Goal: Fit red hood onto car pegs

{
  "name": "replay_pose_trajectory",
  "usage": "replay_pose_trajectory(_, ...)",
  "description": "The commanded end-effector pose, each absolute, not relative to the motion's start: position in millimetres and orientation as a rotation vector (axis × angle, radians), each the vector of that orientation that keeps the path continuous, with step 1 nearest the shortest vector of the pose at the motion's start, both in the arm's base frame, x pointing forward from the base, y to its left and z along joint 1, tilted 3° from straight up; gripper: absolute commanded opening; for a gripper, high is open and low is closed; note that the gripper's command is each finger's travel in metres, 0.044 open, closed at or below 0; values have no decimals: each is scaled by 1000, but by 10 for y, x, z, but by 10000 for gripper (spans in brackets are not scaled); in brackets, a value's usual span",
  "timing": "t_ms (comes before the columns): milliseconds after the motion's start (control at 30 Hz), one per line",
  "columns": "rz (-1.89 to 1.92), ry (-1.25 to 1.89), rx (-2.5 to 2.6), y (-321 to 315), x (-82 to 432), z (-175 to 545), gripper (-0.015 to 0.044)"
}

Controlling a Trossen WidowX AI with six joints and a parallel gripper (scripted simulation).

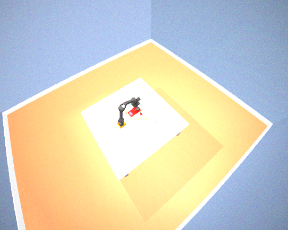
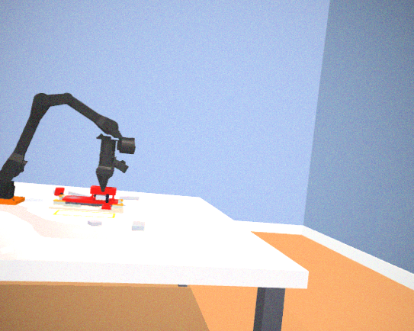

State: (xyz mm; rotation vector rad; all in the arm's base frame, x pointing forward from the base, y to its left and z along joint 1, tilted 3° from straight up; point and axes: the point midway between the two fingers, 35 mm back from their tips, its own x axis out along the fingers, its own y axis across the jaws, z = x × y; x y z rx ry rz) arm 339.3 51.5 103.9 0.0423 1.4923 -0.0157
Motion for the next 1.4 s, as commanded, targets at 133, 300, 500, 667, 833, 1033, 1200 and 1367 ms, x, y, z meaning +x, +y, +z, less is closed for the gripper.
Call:
replay_pose_trajectory(133,-21,1490,39,511,3390,1038,0)
replay_pose_trajectory(300,-21,1490,39,511,3390,1038,0)
replay_pose_trajectory(500,-21,1490,39,511,3390,1038,0)
replay_pose_trajectory(667,-21,1490,39,511,3390,1037,0)
replay_pose_trajectory(833,-21,1490,39,511,3391,1022,0)
replay_pose_trajectory(1033,-21,1490,39,512,3394,1001,0)
replay_pose_trajectory(1200,-21,1490,39,512,3395,983,0)
replay_pose_trajectory(1367,-21,1490,39,513,3396,965,0)
